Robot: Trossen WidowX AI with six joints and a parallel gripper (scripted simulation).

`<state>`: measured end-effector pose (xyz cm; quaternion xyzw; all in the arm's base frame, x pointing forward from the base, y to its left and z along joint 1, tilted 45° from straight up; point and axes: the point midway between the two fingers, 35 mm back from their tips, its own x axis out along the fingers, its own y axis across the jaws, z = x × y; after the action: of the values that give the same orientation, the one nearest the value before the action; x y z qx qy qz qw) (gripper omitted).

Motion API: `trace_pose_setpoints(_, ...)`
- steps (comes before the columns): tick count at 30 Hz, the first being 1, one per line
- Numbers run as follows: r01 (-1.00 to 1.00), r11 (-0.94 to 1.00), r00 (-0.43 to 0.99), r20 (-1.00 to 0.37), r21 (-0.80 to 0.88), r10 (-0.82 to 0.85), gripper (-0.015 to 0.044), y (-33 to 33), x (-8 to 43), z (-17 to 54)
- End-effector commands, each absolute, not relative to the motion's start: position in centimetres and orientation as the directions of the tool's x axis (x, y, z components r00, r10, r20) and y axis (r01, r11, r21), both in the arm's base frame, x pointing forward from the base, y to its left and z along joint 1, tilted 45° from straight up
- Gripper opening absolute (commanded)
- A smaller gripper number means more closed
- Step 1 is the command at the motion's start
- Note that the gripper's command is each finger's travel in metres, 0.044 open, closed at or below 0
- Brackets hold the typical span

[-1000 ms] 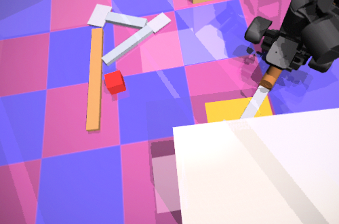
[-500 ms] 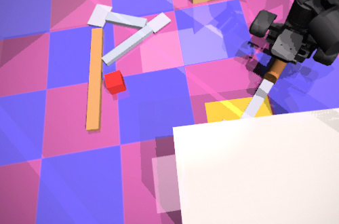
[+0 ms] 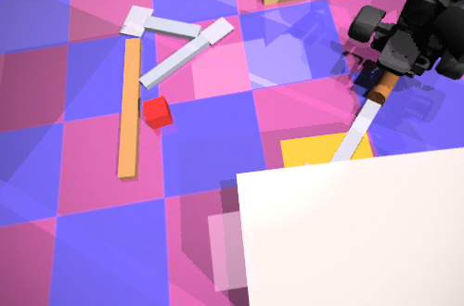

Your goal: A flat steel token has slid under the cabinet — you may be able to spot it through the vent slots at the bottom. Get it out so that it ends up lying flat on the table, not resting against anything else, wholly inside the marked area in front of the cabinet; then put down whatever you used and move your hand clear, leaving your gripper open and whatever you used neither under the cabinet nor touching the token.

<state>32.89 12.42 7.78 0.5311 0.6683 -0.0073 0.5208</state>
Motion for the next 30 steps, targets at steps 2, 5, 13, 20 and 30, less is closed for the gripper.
trace_pose_setpoints(2, 0.718, 0.439, 0.104, -0.707, 0.54, 0.7, 0.0, 13.0, 32.2, 8.1)
trace_pose_setpoints(5, 0.718, 0.439, 0.104, -0.707, 0.54, 0.7, 0.0, 13.3, 32.0, 8.3)
trace_pose_setpoints(13, 0.718, 0.439, 0.104, -0.707, 0.54, 0.7, 0.0, 14.0, 31.2, 8.9)
trace_pose_setpoints(20, 0.718, 0.438, 0.104, -0.705, 0.541, 0.701, 0.0, 14.5, 30.8, 9.4)
trace_pose_setpoints(30, 0.717, 0.438, 0.104, -0.705, 0.542, 0.701, 0.0, 13.6, 30.9, 9.9)
